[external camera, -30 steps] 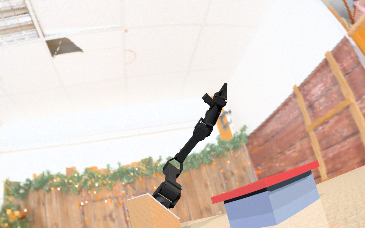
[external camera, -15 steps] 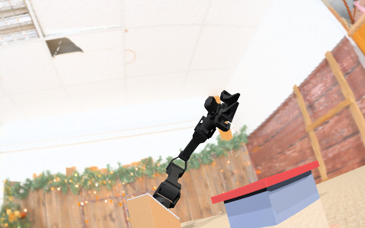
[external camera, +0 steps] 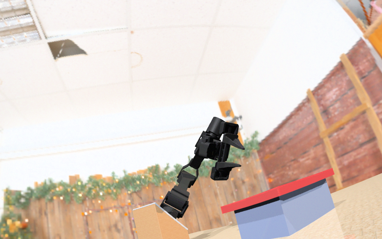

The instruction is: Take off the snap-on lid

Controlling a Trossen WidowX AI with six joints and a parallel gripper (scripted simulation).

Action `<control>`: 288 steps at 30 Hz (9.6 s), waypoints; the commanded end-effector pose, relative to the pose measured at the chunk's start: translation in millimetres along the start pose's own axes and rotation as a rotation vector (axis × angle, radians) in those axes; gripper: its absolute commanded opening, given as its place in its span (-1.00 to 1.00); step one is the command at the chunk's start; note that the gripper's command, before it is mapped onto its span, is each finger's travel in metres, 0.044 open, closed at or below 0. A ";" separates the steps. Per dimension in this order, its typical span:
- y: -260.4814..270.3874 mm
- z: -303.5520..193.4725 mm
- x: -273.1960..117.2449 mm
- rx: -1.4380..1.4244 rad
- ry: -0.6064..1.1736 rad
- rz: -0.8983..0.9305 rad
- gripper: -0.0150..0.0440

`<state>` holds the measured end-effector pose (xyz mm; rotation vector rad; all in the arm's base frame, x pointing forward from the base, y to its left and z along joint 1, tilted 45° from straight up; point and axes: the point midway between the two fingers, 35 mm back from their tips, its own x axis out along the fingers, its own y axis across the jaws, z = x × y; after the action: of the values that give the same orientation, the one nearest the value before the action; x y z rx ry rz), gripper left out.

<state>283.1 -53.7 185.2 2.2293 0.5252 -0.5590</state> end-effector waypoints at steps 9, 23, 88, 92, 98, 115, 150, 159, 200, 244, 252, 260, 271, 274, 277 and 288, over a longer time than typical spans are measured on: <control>-30.2 11.4 8.0 0.115 0.025 -0.103 0.31; -80.8 4.1 42.2 0.116 0.028 -0.101 0.31; -87.7 1.4 111.9 0.116 0.030 -0.100 -0.41; -87.7 0.8 111.2 0.114 0.033 -0.100 -0.49; -86.8 0.3 109.9 0.113 0.036 -0.101 -0.49; -84.2 0.9 107.7 0.112 0.036 -0.101 -0.49; -79.2 1.8 102.6 0.112 0.035 -0.101 -0.49; -77.8 2.1 101.6 0.112 0.035 -0.101 -0.49; -74.6 2.5 103.3 0.113 0.034 -0.099 -0.49; -72.7 2.7 106.2 0.113 0.035 -0.099 -0.49; -72.3 2.7 106.7 0.113 0.035 -0.099 -0.49; -63.9 3.2 100.6 0.116 0.030 -0.099 -0.49; -50.5 5.0 94.8 0.115 0.029 -0.099 -0.49; -46.7 5.5 93.6 0.115 0.029 -0.099 -0.49; -42.7 6.0 92.5 0.115 0.029 -0.099 -0.49; -27.1 7.9 90.0 0.114 0.029 -0.099 -0.49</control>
<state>338.0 -21.8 113.1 2.3327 0.6304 -0.6249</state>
